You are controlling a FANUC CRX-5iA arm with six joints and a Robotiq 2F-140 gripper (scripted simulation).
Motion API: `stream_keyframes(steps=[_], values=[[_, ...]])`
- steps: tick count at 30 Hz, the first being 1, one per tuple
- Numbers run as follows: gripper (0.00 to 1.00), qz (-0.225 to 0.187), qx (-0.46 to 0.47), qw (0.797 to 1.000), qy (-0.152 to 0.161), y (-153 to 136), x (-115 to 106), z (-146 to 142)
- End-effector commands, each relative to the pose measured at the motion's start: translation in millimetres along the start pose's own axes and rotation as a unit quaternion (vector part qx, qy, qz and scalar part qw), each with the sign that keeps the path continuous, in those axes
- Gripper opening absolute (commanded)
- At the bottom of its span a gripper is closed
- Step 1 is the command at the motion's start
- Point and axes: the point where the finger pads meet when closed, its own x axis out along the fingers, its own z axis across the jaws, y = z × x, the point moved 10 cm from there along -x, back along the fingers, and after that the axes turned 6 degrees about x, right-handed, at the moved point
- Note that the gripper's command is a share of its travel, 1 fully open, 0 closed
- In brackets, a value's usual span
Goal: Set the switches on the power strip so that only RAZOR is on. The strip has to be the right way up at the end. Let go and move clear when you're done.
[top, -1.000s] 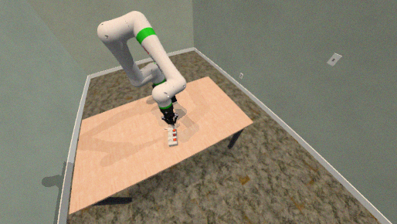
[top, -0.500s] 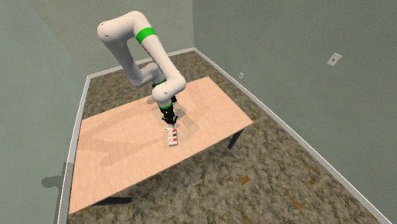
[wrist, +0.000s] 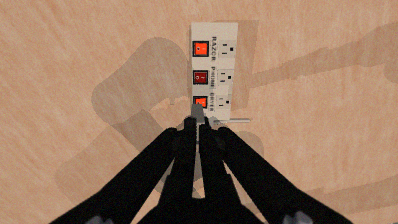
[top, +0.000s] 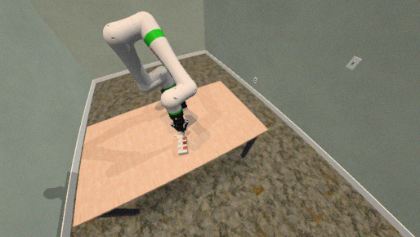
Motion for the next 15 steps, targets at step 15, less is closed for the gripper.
stream_keyframes(steps=[15], values=[[0.0, 0.0, 0.0, 1.0, 0.0, 0.0, 6.3, -0.2]])
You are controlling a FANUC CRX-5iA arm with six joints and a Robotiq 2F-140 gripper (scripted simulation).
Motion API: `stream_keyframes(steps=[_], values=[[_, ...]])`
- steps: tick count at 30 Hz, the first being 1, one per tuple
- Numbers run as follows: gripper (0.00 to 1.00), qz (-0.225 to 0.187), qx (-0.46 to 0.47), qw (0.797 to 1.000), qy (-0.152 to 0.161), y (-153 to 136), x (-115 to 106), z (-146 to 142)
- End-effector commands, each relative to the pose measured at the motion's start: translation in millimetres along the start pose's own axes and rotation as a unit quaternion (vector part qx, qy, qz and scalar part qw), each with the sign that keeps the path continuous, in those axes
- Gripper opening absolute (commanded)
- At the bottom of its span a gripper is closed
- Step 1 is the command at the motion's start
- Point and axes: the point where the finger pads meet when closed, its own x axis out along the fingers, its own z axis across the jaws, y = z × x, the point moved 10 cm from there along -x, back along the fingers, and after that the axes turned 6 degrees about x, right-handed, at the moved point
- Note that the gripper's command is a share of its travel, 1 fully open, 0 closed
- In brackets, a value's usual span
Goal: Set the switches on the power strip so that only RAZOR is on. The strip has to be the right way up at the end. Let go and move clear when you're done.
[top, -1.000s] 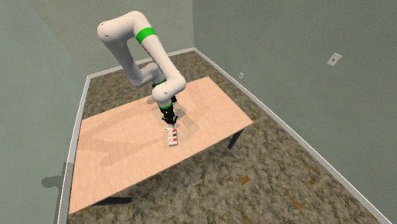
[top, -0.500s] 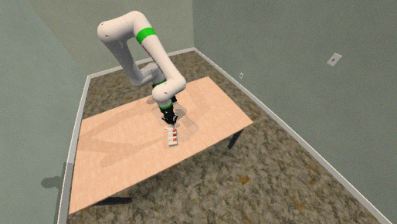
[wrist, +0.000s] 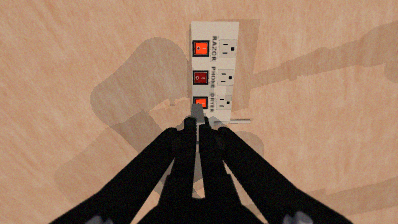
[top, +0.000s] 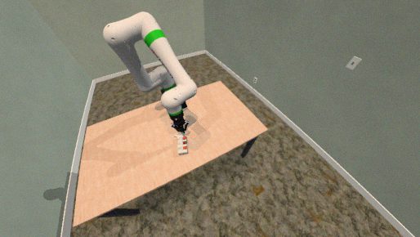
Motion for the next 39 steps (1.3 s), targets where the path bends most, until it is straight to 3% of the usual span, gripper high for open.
stream_keyframes(steps=[1, 39], values=[[0.0, 0.0, 0.0, 1.0, 0.0, 0, 2, 0], [0.0, 0.0, 0.0, 1.0, 0.0, -1, 37, -1]])
